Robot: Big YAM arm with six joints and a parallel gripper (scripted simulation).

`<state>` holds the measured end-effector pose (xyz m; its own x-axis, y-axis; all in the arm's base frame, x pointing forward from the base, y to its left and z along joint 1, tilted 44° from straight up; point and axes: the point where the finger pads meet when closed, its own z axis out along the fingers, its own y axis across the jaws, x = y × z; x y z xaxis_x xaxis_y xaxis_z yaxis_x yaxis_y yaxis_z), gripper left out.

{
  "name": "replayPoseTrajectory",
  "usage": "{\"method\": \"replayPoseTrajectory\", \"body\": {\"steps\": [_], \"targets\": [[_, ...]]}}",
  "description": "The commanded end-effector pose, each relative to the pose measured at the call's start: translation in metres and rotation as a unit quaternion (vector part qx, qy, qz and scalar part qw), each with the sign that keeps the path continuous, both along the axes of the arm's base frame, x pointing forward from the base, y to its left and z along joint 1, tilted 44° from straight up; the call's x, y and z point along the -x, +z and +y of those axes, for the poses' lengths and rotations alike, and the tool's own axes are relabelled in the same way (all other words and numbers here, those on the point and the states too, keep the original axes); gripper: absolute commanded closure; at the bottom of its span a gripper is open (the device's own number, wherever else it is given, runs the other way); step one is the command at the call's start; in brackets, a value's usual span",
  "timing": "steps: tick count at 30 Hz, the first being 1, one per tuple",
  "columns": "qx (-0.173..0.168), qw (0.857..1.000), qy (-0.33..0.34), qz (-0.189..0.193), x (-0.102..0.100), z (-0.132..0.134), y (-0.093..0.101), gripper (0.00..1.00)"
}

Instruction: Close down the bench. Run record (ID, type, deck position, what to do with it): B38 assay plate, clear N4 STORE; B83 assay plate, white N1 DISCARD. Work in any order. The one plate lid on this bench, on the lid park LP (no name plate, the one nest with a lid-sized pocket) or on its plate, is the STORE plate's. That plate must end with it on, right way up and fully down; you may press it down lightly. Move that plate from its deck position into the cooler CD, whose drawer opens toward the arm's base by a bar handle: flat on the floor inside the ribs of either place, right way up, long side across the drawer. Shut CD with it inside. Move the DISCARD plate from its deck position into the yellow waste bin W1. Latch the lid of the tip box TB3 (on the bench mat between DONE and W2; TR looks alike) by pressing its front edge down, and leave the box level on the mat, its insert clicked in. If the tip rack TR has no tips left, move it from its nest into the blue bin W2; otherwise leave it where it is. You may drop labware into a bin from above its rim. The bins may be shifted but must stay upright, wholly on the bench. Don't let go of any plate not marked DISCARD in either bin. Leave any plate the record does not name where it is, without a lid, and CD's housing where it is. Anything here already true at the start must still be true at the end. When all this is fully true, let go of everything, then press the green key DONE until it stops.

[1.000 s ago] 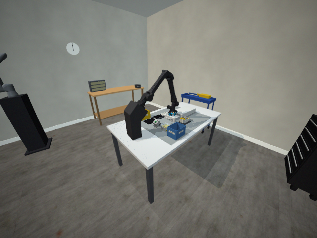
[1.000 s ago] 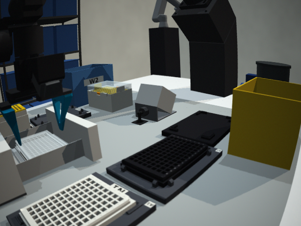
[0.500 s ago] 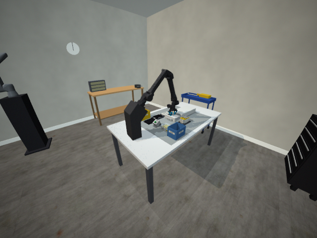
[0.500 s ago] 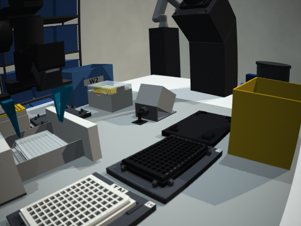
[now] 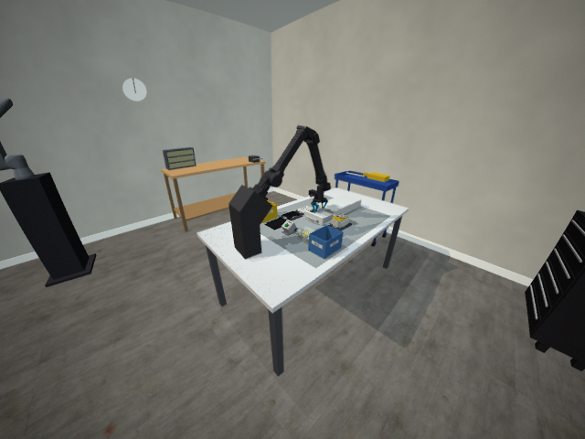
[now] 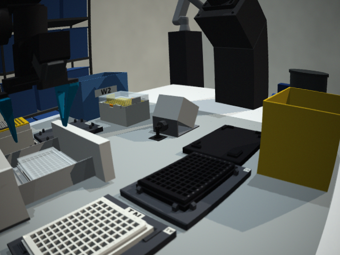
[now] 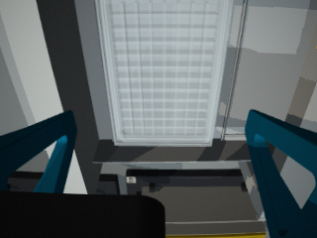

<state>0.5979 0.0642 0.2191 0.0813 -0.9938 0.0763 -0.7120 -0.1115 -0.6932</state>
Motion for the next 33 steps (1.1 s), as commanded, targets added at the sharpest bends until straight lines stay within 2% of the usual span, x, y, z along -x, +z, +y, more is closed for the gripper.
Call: {"method": "replayPoseTrajectory", "body": {"steps": [1,4,7,10,15,16,17,19,25,32,33], "targets": [[-0.003,1.0,0.001,0.0,0.007,0.006,0.007,0.0],[-0.005,1.0,0.001,-0.015,0.008,0.007,0.026,0.0],[-0.004,1.0,0.001,-0.009,0.014,0.006,0.023,0.0],[-0.005,1.0,0.001,-0.012,0.015,0.006,0.029,0.0],[-0.004,1.0,0.001,-0.008,0.02,0.006,0.027,0.0],[-0.002,1.0,0.0,0.007,0.013,0.005,0.01,0.0],[-0.002,1.0,0.0,0.008,0.015,0.005,0.011,0.0],[-0.005,1.0,0.001,-0.011,0.022,0.006,0.035,0.0],[-0.005,1.0,0.0,-0.013,0.027,0.005,0.042,0.0],[-0.005,1.0,0.001,-0.01,0.033,0.006,0.043,0.0],[-0.002,1.0,-0.001,0.008,0.027,0.005,0.023,0.0]]}}
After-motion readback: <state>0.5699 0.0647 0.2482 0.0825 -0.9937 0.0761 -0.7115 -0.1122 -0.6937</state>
